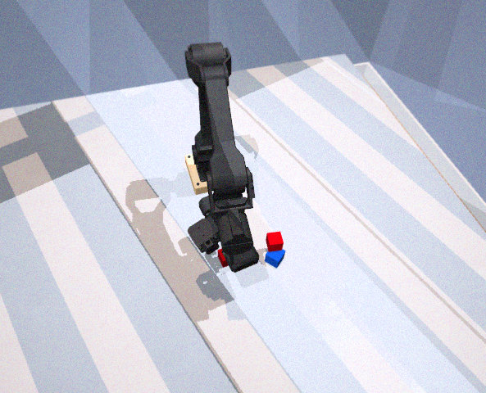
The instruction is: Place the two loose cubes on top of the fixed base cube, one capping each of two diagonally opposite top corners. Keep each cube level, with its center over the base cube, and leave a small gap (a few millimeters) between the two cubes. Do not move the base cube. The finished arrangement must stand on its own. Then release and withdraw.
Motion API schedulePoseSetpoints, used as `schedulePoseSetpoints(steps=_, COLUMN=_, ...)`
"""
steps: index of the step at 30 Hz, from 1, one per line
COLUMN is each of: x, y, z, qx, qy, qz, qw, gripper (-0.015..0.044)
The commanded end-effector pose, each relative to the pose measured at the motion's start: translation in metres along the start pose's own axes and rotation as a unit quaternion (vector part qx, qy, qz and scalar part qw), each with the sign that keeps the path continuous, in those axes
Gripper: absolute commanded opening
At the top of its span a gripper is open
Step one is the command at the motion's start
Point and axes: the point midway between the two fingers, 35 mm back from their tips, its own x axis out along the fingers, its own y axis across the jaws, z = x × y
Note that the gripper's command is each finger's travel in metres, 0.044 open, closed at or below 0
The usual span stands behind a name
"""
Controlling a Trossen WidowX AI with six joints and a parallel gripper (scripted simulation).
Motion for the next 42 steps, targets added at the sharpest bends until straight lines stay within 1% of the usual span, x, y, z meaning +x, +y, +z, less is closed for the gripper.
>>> schedulePoseSetpoints(steps=1, x=0.009, y=-0.003, z=0.0, qx=0.002, qy=0.001, qz=-0.008, qw=1.0, gripper=0.0265)
schedulePoseSetpoints(steps=25, x=0.042, y=-0.004, z=0.0, qx=0.002, qy=0.001, qz=-0.008, qw=1.0, gripper=0.0265)
schedulePoseSetpoints(steps=31, x=0.042, y=-0.004, z=0.0, qx=0.002, qy=0.001, qz=-0.008, qw=1.0, gripper=0.0107)
schedulePoseSetpoints(steps=36, x=0.04, y=-0.003, z=0.0, qx=0.002, qy=0.001, qz=-0.008, qw=1.0, gripper=0.0105)
schedulePoseSetpoints(steps=42, x=0.022, y=0.001, z=0.0, qx=0.002, qy=0.001, qz=-0.008, qw=1.0, gripper=0.0105)
